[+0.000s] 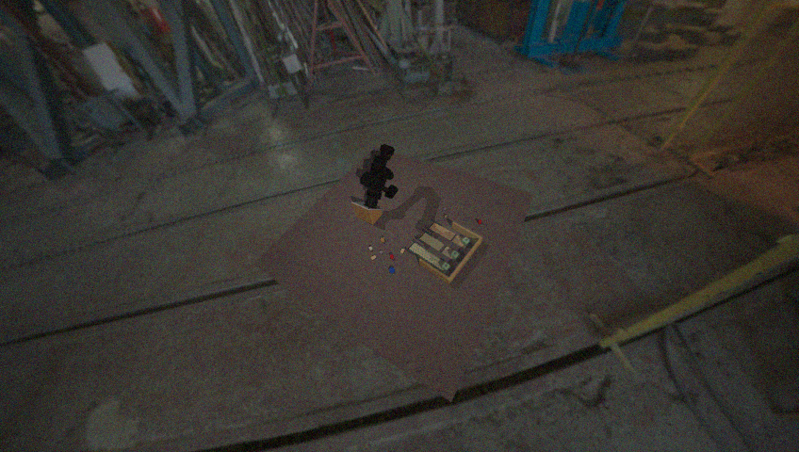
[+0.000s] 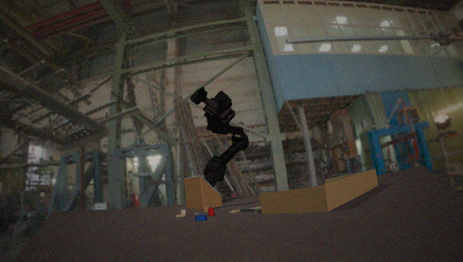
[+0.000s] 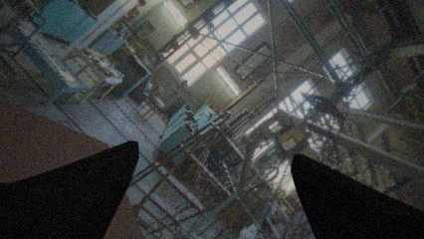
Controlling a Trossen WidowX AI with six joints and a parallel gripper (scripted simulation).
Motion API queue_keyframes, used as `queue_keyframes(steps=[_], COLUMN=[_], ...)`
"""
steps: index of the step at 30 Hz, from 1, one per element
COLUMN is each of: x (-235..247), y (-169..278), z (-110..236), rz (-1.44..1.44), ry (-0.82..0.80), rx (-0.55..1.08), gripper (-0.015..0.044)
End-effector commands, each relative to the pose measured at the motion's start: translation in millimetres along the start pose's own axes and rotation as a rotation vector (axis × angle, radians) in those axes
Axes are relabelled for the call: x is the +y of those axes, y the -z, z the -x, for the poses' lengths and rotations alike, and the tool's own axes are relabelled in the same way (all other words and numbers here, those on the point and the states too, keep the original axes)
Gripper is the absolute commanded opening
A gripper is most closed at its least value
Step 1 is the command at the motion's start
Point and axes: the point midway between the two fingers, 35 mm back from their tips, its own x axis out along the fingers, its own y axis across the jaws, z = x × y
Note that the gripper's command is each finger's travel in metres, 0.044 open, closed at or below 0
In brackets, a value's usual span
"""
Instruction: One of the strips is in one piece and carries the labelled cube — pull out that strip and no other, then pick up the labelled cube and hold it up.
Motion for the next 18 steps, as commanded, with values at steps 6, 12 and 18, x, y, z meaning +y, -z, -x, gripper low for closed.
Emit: queue_keyframes(steps=[6, 12, 18], x=[147.3, 226.4, 228.6], y=[18.2, 29.1, 29.4], z=[-3.4, 29.2, 30.5], rz=[-0.358, -0.576, -0.583], ry=[-0.624, -0.964, -0.973], rx=[0.192, 0.432, 0.441], gripper=[0.04, 0.04, 0.04])
